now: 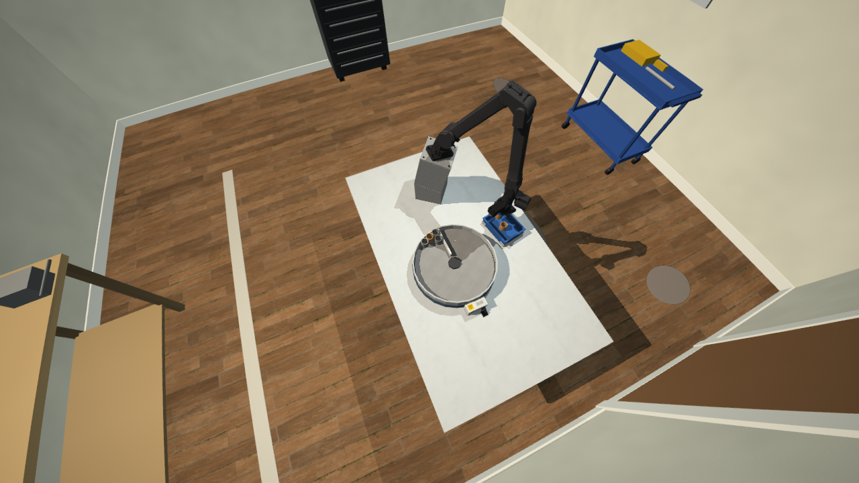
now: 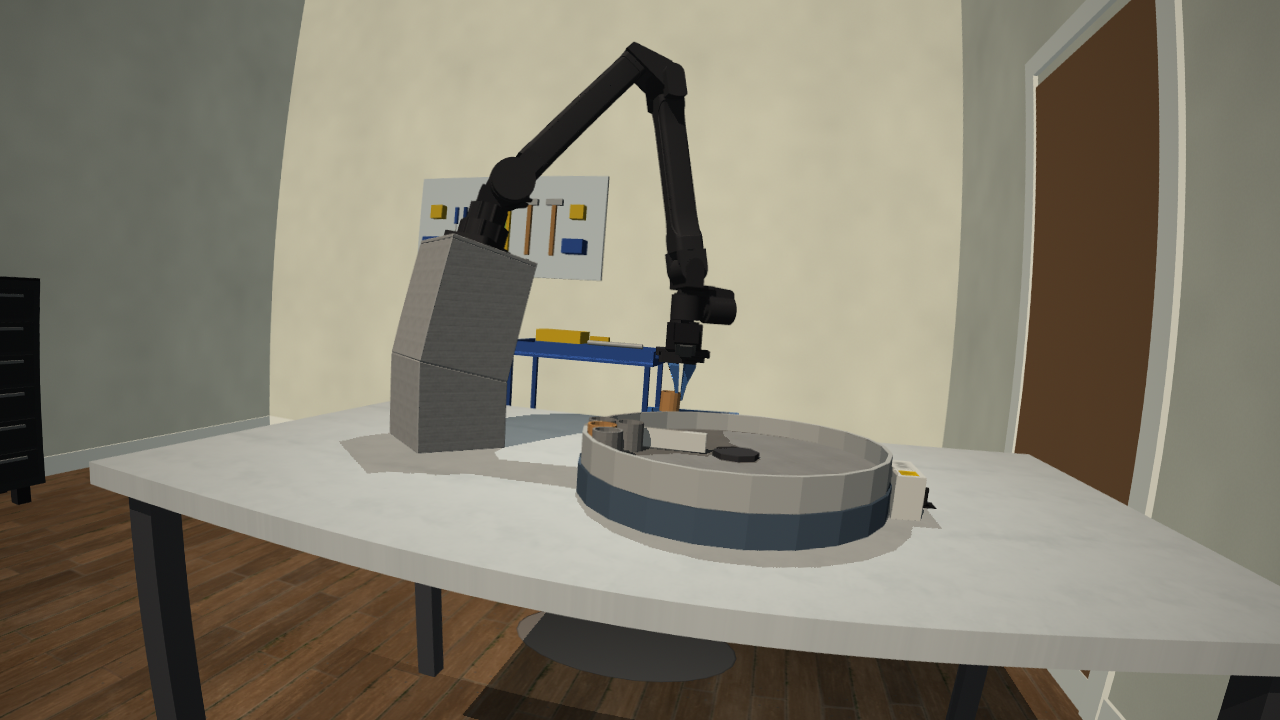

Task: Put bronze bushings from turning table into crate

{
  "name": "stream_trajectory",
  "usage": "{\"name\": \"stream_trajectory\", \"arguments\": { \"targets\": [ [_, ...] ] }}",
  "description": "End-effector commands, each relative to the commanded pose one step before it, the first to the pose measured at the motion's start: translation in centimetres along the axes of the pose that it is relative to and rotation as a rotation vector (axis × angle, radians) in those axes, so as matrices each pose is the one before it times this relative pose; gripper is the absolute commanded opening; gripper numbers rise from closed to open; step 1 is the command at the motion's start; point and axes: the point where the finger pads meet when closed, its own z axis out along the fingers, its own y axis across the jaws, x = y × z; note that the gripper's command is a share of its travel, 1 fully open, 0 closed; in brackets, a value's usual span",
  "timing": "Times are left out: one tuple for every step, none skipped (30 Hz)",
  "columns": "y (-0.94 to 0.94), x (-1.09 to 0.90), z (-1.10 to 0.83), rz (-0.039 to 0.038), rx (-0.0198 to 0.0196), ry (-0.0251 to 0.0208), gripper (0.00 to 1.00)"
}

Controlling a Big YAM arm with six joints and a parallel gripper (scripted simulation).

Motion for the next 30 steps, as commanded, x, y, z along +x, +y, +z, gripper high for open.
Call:
{"name": "stream_trajectory", "arguments": {
  "targets": [
    [0.441,0.246,-0.153,0.00345,-0.01453,0.00014,0.0],
    [0.0,0.0,0.0,0.0,0.00001,0.0,0.0],
    [0.001,0.0,0.0,0.0,-0.00002,0.00001,0.0],
    [0.0,0.0,0.0,0.0,-0.00001,0.0,0.0],
    [-0.001,0.0,0.0,0.0,0.00002,-0.00001,0.0],
    [0.0,0.0,0.0,0.0,0.00001,-0.00001,0.0],
    [0.001,0.0,0.0,0.0,-0.00002,0.00001,0.0],
    [0.0,0.0,0.0,0.0,0.0,0.0,0.0],
    [0.0,0.0,0.0,0.0,0.0,0.0,0.0],
    [-0.001,0.0,0.0,0.0,0.00001,0.0,0.0],
    [0.0,0.0,0.0,0.0,-0.00001,0.0,0.0],
    [0.0,0.0,0.0,0.0,-0.00001,0.0,0.0],
    [0.0,0.0,0.0,0.0,0.00001,0.0,0.0],
    [0.0,0.0,0.0,0.0,0.00001,0.0,0.0],
    [0.0,0.0,0.0,0.0,-0.00001,0.0,0.0],
    [0.0,0.0,0.0,0.0,-0.00001,0.0,0.0],
    [-0.002,-0.001,0.004,0.0,0.00004,-0.00002,0.0],
    [-0.01,-0.005,0.026,0.00001,0.00027,-0.00011,0.0],
    [-0.025,-0.012,0.068,0.00004,0.00067,-0.00027,0.0],
    [-0.047,-0.021,0.126,0.00007,0.00124,-0.0005,0.0],
    [-0.075,-0.034,0.198,0.00011,0.00196,-0.00079,0.0],
    [0.022,0.015,0.131,-0.00006,-0.00057,0.00028,0.0],
    [0.091,0.054,0.039,-0.00019,-0.00153,0.00069,0.0],
    [0.113,0.068,0.049,-0.00037,-0.00191,0.00087,0.0],
    [0.0,0.0,0.0,0.0,0.0,0.0,0.0],
    [0.0,0.0,0.0,0.0,0.0,0.0,0.0],
    [0.716,0.365,-0.555,-0.00219,-0.01813,0.00766,0.0],
    [-0.197,-0.076,0.434,0.00032,0.00682,-0.00273,0.0],
    [-0.25,-0.088,0.347,-0.00026,0.00642,-0.00256,0.0],
    [-0.023,0.027,0.116,-0.00034,0.00021,0.00005,0.0]
  ]
}}
